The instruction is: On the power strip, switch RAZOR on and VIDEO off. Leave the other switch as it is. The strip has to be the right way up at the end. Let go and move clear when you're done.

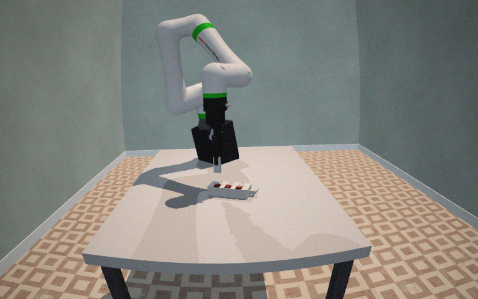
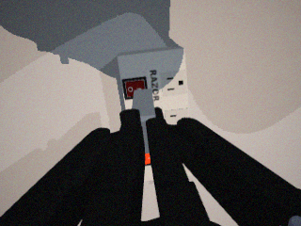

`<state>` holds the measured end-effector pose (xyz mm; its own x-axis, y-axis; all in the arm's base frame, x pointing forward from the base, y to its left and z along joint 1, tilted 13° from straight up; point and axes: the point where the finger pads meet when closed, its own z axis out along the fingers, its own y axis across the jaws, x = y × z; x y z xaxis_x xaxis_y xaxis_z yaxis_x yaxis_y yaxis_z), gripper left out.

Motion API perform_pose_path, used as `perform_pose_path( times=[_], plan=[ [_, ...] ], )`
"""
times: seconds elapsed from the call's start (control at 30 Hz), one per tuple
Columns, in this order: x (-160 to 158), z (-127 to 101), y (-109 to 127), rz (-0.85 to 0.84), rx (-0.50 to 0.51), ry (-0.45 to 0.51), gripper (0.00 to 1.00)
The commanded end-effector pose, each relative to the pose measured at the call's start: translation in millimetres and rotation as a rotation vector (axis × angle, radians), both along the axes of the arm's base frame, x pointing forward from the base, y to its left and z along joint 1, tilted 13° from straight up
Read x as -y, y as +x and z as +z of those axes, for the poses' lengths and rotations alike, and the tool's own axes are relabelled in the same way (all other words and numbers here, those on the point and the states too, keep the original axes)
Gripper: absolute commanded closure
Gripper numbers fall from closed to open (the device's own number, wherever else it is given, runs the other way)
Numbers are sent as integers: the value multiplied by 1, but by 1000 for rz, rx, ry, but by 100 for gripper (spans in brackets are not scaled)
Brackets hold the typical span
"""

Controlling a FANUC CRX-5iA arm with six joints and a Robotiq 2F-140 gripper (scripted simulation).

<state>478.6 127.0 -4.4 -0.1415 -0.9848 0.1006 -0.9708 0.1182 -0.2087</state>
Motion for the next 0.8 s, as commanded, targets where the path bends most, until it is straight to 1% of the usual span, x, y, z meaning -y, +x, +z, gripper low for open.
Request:
perform_pose_path(
  times=[0.0, 0.4, 0.77],
  plan=[
    [0, 0, 0, 0, 0, 0, 100],
    [0, -1, 0, 2, 0, 0, 100],
    [1, -6, 2, 12, -2, -2, 100]
  ],
)
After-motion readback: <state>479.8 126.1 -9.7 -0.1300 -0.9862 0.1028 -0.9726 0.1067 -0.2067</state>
